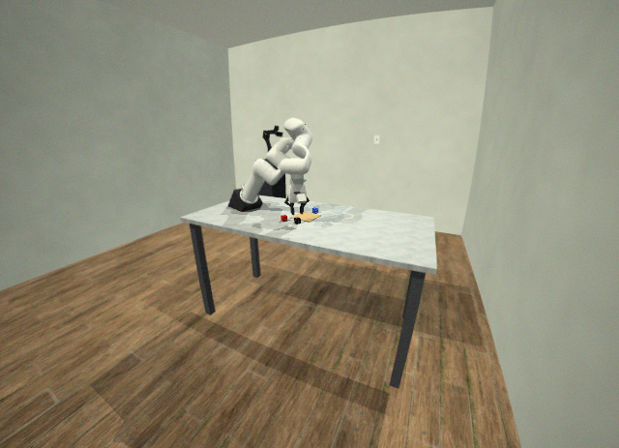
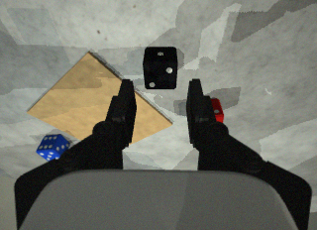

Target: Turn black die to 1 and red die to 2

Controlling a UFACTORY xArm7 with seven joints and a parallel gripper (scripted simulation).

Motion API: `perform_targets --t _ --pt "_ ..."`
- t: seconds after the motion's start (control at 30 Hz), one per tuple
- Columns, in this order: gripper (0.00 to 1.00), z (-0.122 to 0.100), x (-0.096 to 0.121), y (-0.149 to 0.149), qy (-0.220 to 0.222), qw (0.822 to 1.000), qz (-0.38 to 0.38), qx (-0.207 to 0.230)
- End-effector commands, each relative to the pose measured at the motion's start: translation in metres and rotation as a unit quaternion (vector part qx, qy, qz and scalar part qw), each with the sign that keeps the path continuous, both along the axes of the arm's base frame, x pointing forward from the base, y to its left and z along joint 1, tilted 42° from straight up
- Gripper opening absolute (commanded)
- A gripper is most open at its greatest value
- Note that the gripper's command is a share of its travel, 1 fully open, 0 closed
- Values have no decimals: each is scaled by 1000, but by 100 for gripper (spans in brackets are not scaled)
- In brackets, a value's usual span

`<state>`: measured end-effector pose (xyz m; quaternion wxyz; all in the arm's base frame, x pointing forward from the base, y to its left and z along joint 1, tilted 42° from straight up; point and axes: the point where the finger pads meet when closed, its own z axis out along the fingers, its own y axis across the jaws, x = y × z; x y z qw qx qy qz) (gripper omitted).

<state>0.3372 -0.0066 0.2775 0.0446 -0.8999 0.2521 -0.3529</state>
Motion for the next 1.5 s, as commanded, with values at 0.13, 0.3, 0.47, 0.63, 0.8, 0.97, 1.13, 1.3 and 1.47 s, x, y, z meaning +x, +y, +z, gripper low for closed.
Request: perform_targets --t 0.13,0.3,0.47,0.63,0.8,0.97,1.13,1.3,1.47 --pt "47 -7 7 -1 -1 1000 0 0" --pt "47 -9 9 -1 -1 1000 0 0" --pt "47 -10 10 -1 -1 1000 0 0" --pt "47 -11 11 -1 -1 1000 0 0" --pt "47 -11 11 -1 -1 1000 0 0" --pt "47 -11 11 -1 -1 1000 0 0" --pt "47 -11 11 -1 -1 1000 0 0" --pt "47 -11 11 -1 -1 1000 0 0" --pt "47 -11 11 -1 -1 1000 0 0"
